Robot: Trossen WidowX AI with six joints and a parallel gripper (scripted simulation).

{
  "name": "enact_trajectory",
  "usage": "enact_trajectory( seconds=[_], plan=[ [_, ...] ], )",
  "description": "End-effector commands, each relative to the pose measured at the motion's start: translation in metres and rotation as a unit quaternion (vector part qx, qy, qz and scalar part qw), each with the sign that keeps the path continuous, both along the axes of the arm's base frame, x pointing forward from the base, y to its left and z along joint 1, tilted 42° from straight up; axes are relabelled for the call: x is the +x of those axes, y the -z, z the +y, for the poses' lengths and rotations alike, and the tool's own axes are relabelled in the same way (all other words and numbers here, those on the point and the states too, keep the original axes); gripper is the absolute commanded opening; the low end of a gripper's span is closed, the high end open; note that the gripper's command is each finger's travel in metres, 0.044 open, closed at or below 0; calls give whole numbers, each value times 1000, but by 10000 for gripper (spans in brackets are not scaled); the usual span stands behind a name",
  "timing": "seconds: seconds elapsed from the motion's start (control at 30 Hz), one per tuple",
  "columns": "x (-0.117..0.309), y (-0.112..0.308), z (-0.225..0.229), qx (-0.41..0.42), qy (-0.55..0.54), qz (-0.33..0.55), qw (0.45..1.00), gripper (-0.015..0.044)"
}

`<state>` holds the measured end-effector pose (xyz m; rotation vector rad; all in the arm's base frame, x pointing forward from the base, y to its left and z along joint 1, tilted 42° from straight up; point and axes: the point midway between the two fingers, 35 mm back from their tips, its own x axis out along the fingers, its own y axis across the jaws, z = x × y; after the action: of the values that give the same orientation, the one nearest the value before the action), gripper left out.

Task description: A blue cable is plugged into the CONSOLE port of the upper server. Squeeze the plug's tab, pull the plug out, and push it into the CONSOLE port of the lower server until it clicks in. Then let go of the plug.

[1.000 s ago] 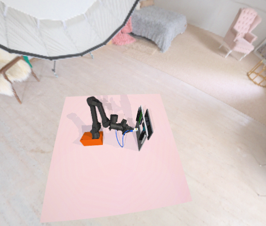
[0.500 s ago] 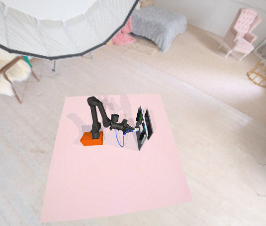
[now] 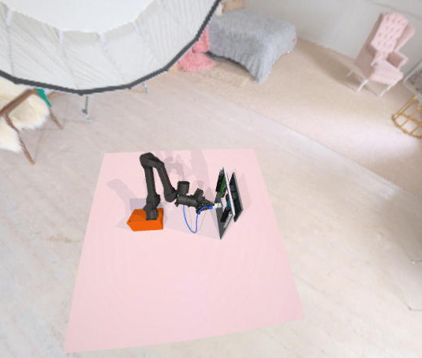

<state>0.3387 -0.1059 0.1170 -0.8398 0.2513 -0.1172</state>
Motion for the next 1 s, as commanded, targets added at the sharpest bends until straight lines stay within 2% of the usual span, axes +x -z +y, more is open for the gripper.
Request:
enact_trajectory(
  seconds=[0.0,0.97],
  plan=[
    [3,-3,-3,-1,4,-5,1000,0],
    [15,-3,-4,-1,5,-5,1000,0]
  ],
)
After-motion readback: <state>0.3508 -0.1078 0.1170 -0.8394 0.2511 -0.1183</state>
